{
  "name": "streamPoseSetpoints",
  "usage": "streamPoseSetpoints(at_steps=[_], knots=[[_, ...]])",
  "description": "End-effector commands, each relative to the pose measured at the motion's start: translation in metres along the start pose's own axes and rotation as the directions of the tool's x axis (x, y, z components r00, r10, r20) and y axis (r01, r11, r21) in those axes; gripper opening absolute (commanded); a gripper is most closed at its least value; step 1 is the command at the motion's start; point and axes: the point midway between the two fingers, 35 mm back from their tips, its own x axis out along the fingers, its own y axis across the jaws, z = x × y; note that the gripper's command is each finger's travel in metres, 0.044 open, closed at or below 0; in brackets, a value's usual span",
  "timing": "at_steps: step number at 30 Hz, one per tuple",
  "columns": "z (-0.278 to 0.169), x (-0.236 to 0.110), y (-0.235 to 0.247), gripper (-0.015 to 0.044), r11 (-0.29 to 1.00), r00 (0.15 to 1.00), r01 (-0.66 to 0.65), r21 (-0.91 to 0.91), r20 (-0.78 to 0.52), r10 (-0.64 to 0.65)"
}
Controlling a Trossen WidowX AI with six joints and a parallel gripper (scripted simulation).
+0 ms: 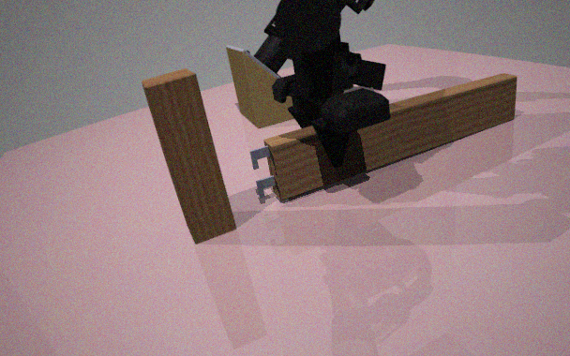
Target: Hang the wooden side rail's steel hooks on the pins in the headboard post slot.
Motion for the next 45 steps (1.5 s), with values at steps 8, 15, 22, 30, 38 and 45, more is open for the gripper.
streamPoseSetpoints(at_steps=[8, 15, 22, 30, 38, 45], knots=[[-0.0011, -0.0051, -0.0013, 0.0000, 1.000, 1.000, 0.007, -0.005, -0.001, -0.007], [-0.0011, -0.0062, -0.0013, 0.0000, 1.000, 1.000, 0.007, -0.005, -0.002, -0.007], [-0.0011, -0.0074, -0.0013, 0.0000, 1.000, 1.000, 0.007, -0.005, -0.002, -0.007], [-0.0011, -0.0087, -0.0013, 0.0000, 1.000, 1.000, 0.007, -0.005, -0.002, -0.007], [-0.0011, -0.0101, -0.0013, 0.0000, 1.000, 1.000, 0.007, -0.005, -0.002, -0.007], [-0.0011, -0.0112, -0.0012, 0.0000, 1.000, 1.000, 0.007, -0.005, -0.002, -0.007]])
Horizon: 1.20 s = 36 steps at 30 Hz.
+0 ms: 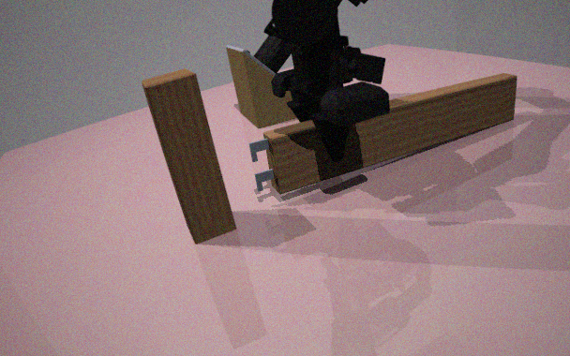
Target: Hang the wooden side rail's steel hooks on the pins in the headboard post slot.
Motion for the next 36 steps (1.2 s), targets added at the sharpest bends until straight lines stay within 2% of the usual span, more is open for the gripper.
streamPoseSetpoints(at_steps=[1, 36], knots=[[-0.0012, -0.0041, -0.0013, 0.0000, 1.000, 1.000, 0.008, -0.003, -0.002, -0.008], [-0.0013, -0.0100, -0.0012, 0.0000, 1.000, 1.000, 0.008, -0.003, -0.002, -0.008]])
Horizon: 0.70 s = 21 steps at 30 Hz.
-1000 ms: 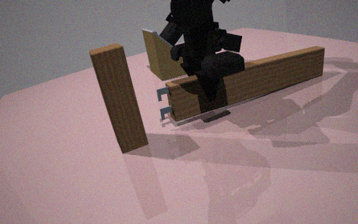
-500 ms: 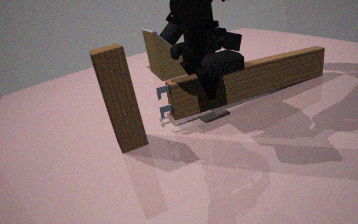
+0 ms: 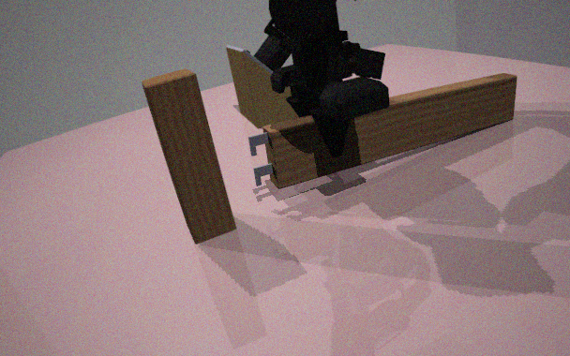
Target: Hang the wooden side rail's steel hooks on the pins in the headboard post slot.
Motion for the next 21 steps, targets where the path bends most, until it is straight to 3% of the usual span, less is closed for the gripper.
streamPoseSetpoints(at_steps=[1, 21], knots=[[-0.0013, -0.0043, -0.0012, 0.0000, 1.000, 1.000, 0.008, -0.002, -0.002, -0.008], [-0.0030, -0.0033, -0.0030, 0.0000, 1.000, 1.000, 0.008, -0.002, -0.002, -0.008]])
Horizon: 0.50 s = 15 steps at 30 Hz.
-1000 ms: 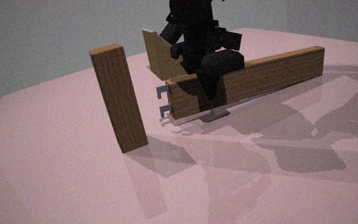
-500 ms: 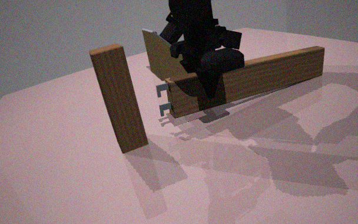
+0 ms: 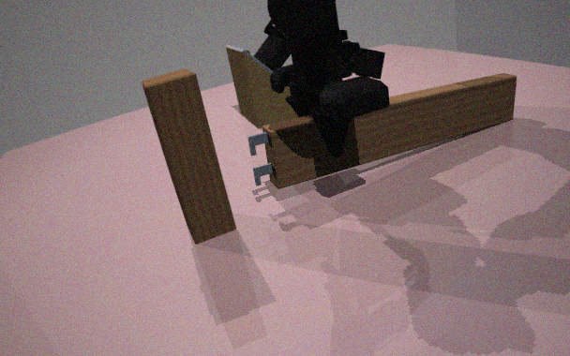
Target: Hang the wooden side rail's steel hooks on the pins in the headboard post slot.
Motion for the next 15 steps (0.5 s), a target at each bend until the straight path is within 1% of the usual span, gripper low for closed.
streamPoseSetpoints(at_steps=[1, 15], knots=[[-0.0021, -0.0026, -0.0022, 0.0000, 1.000, 1.000, 0.009, 0.000, -0.003, -0.009], [-0.0037, -0.0040, -0.0010, 0.0000, 1.000, 1.000, 0.009, 0.000, -0.004, -0.009]])
